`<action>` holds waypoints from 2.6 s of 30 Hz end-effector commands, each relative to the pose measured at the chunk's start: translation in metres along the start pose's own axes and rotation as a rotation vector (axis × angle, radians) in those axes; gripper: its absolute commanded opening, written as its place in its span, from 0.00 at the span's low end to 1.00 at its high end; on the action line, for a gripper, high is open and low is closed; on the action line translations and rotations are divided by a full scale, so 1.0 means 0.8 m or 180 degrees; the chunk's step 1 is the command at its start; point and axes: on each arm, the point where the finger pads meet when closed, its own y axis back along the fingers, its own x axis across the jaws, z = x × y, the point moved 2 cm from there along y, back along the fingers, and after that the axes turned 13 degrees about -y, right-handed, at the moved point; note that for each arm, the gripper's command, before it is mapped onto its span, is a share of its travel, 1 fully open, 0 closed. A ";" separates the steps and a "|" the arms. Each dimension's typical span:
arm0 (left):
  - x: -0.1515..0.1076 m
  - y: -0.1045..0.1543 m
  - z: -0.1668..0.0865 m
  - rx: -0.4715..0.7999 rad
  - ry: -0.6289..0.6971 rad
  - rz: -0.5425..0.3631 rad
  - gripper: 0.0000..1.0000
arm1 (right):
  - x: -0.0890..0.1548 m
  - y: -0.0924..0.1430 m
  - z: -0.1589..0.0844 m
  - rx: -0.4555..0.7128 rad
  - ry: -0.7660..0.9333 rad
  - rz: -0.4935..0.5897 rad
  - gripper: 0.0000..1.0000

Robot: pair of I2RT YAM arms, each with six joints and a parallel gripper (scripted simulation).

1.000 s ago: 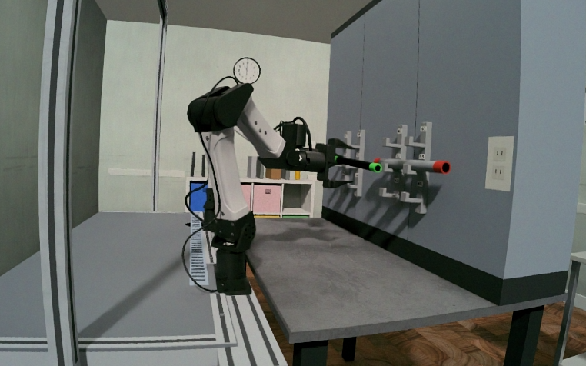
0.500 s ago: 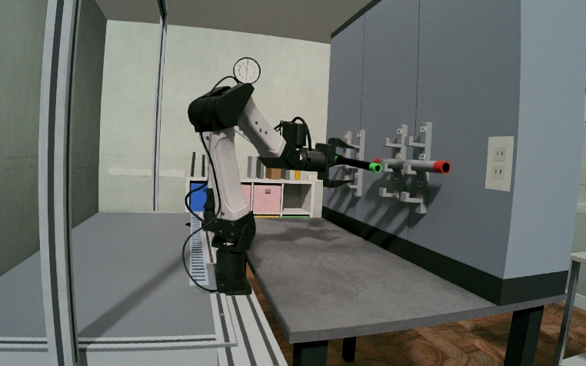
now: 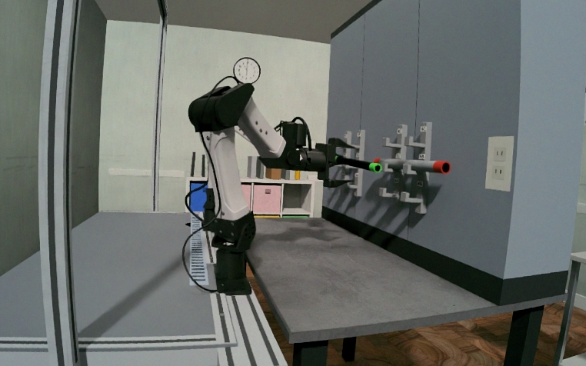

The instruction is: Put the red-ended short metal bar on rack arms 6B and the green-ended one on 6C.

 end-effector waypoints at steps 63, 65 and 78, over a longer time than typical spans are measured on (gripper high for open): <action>0.029 -0.006 -0.011 0.0071 0.0173 0.0205 0.00 | 0.005 -0.028 -0.009 0.0017 -0.0077 -0.0072 1.00; 0.030 -0.006 -0.011 0.0071 0.0173 0.0205 0.00 | 0.003 -0.030 -0.009 0.0017 -0.0077 -0.0072 1.00; 0.032 -0.006 -0.012 0.0071 0.0173 0.0205 0.00 | -0.006 -0.046 -0.007 0.0017 -0.0077 -0.0072 1.00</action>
